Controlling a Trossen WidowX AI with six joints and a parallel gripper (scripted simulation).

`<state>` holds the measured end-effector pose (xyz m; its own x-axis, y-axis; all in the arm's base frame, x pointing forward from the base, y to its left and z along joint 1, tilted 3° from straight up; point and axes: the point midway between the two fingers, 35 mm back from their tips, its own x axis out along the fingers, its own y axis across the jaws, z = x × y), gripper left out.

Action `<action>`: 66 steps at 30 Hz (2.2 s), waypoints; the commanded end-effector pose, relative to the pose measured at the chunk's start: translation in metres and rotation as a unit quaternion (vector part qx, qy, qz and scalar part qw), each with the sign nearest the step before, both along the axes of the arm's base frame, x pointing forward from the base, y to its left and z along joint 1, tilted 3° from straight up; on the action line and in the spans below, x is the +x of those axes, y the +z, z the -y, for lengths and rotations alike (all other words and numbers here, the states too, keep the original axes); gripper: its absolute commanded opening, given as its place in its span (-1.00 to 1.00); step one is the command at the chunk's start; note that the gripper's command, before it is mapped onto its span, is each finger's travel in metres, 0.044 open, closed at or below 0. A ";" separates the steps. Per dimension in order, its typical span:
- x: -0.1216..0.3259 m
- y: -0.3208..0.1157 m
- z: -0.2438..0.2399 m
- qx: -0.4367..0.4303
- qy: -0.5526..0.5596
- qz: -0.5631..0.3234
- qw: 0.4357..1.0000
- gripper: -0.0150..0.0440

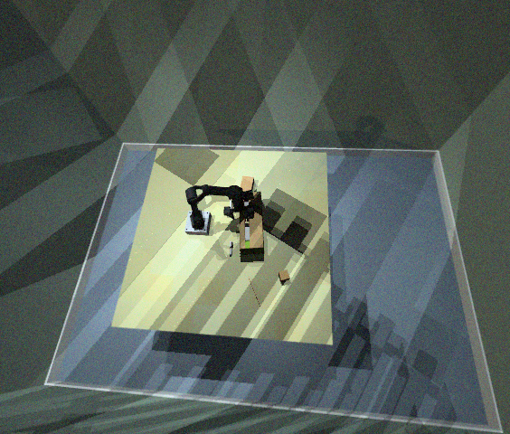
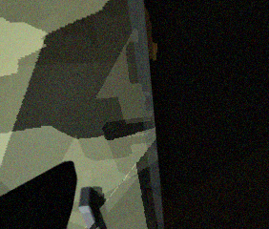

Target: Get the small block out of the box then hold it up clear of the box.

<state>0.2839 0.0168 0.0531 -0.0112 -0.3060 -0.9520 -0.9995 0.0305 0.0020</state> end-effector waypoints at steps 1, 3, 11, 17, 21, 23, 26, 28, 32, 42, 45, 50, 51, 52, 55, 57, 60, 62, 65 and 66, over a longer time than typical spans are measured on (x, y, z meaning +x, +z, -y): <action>-0.004 -0.003 0.012 -0.004 0.000 -0.006 1.000 0.86; -0.004 -0.003 0.016 -0.004 0.000 -0.006 1.000 0.86; -0.004 -0.003 0.035 -0.005 0.000 -0.006 1.000 0.86; -0.005 -0.004 0.049 -0.005 0.000 -0.006 1.000 0.86; -0.005 -0.004 0.058 -0.006 0.000 -0.006 1.000 0.86; -0.005 -0.004 0.063 -0.006 0.000 -0.006 1.000 0.86; -0.006 -0.004 0.070 -0.007 0.000 -0.006 1.000 0.86; -0.006 -0.004 0.075 -0.007 0.000 -0.006 1.000 0.86; -0.006 -0.004 0.084 -0.007 0.000 -0.006 1.000 0.86; -0.007 -0.004 0.109 -0.008 0.000 -0.006 1.000 0.86; -0.007 -0.004 0.115 -0.009 0.000 -0.006 1.000 0.86; -0.008 -0.005 0.128 -0.009 0.000 -0.006 1.000 0.86; -0.008 -0.005 0.131 -0.009 0.000 -0.006 1.000 0.86; -0.008 -0.005 0.134 -0.010 0.000 -0.006 1.000 0.86; -0.008 -0.005 0.141 -0.010 0.000 -0.006 1.000 0.86; -0.008 -0.005 0.146 -0.010 0.000 -0.006 1.000 0.86; -0.008 -0.005 0.147 -0.010 0.000 -0.006 1.000 0.86; -0.008 -0.002 0.147 -0.010 0.000 -0.006 1.000 0.86; -0.006 0.017 0.146 -0.010 -0.001 -0.006 1.000 0.86; -0.006 0.027 0.146 -0.010 -0.001 -0.006 1.000 0.86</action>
<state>0.2729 -0.1278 0.0570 -0.0404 -0.3188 -0.9470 -0.9989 0.0348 0.0309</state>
